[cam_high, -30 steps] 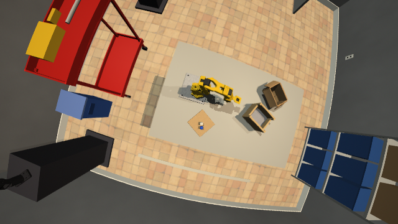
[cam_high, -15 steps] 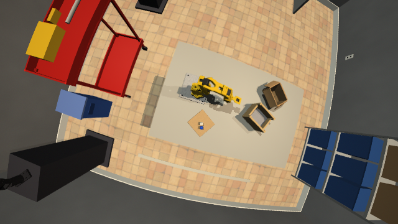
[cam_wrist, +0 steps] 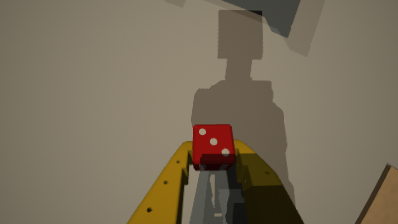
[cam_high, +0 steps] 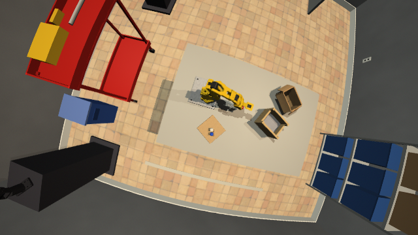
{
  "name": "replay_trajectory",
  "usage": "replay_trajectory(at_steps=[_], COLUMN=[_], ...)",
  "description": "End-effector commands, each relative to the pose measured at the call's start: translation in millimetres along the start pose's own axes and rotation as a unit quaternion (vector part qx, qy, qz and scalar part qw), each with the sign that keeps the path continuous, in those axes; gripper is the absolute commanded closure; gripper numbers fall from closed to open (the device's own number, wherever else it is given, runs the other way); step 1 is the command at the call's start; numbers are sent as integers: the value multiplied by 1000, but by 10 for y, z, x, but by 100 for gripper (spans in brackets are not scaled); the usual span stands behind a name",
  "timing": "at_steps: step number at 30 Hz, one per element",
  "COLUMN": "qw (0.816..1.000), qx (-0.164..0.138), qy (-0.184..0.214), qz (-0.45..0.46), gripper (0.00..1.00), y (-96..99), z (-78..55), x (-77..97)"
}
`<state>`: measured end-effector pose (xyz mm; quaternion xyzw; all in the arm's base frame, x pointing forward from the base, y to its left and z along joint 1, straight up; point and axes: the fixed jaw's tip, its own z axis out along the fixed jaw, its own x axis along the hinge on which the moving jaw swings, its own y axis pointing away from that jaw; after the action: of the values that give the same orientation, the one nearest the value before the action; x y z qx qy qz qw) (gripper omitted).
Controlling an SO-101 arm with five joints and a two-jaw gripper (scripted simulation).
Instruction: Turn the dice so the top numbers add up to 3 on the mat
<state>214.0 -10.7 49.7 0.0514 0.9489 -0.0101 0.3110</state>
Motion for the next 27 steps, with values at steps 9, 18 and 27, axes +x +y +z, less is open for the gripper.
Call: replay_trajectory(at_steps=[9, 18, 27], qw=[997, 997, 993], qx=[7, 7, 10], qy=[-75, -80, -116], qz=[6, 7, 9], gripper=[100, 100, 100], y=[-57, -60, -80], z=[23, 36, 105], x=[-90, -101, -164])
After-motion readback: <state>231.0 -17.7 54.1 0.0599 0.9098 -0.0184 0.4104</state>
